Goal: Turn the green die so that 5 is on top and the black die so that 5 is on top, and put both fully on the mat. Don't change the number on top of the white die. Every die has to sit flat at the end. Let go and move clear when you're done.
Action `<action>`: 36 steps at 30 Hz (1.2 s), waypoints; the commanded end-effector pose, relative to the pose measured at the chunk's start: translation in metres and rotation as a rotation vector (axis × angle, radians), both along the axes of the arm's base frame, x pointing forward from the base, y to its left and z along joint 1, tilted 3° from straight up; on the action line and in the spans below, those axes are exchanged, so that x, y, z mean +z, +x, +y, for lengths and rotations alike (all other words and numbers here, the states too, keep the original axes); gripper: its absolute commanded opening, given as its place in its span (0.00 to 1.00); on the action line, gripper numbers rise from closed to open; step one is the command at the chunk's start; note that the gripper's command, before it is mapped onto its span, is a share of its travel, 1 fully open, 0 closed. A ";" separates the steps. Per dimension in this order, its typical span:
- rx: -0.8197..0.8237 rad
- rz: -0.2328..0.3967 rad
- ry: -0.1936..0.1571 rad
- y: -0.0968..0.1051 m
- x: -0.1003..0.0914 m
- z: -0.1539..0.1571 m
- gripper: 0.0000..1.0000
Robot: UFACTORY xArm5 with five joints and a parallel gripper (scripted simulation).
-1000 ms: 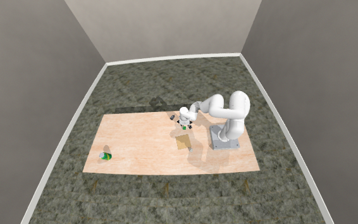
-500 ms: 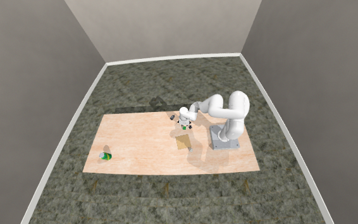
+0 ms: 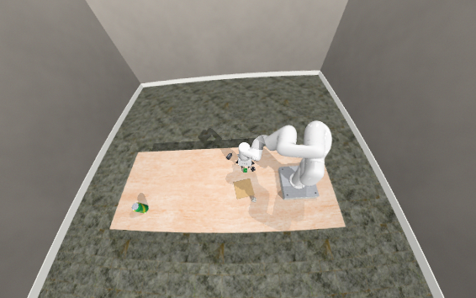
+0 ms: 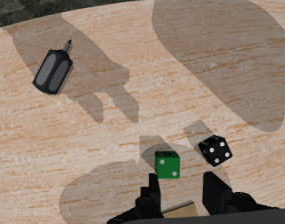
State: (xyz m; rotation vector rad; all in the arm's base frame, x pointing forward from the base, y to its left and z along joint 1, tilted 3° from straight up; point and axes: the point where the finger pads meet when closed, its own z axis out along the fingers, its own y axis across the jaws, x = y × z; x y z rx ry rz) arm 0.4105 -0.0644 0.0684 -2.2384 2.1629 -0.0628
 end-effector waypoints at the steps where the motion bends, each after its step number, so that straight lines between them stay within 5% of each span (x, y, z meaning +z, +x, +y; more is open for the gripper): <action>1: 0.000 -0.004 -0.001 0.001 0.001 0.000 0.47; 36: 0.000 -0.004 -0.001 0.003 -0.028 0.000 0.47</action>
